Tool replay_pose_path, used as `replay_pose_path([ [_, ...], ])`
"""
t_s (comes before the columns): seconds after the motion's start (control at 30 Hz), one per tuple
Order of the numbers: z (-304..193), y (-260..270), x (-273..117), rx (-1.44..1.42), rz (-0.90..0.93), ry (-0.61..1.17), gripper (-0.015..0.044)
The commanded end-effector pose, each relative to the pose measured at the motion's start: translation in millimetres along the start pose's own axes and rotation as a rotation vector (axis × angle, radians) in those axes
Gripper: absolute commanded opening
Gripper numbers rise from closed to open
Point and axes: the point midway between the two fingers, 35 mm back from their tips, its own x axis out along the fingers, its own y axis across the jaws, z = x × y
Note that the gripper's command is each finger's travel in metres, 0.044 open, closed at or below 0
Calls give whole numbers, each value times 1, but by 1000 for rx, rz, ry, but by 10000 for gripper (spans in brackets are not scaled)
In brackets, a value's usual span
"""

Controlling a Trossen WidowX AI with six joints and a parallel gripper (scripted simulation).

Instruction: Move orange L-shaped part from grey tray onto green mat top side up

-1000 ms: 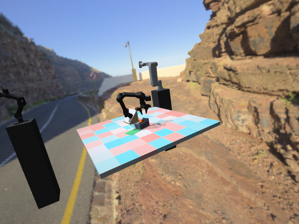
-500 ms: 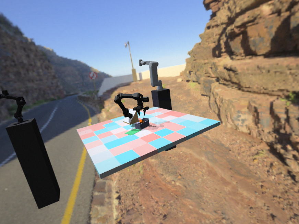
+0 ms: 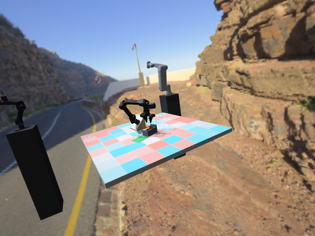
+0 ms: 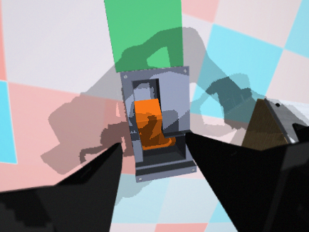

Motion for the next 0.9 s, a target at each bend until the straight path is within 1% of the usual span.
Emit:
replay_pose_path([
  [0.0, 2, -1, 15, 4, 0, -5, 280],
  [0.87, 3, 0, 54, 4, 1, -6, 280],
])
